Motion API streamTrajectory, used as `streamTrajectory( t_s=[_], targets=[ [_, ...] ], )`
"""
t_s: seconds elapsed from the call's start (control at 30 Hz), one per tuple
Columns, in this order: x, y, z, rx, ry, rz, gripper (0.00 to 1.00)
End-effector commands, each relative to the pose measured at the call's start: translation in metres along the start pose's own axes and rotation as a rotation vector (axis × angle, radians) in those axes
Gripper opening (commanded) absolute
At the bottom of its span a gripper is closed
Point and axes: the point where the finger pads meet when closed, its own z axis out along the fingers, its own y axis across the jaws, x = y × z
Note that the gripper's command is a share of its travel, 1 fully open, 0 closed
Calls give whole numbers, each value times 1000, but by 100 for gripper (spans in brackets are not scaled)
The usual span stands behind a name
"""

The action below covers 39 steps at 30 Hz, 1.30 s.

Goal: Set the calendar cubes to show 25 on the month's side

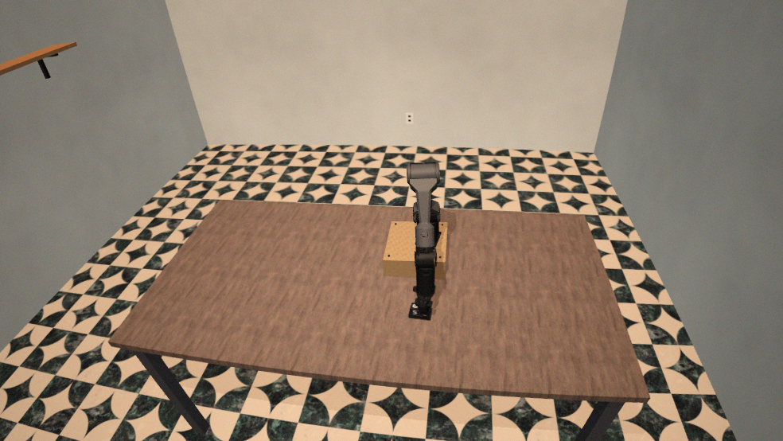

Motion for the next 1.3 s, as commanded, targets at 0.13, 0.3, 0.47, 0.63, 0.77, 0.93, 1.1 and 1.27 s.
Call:
streamTrajectory(
  t_s=[0.13,0.3,0.47,0.63,0.77,0.93,1.1,1.27],
  targets=[
    [0,0,7,0,0,1,60],
    [0,0,13,1,0,1,60],
    [0,0,14,-1,0,1,60],
    [0,0,14,-1,0,1,60],
    [0,0,14,-1,0,1,60],
    [0,0,14,-1,0,1,60],
    [0,0,14,-1,0,1,60],
    [0,0,14,-1,0,1,60]
  ],
)
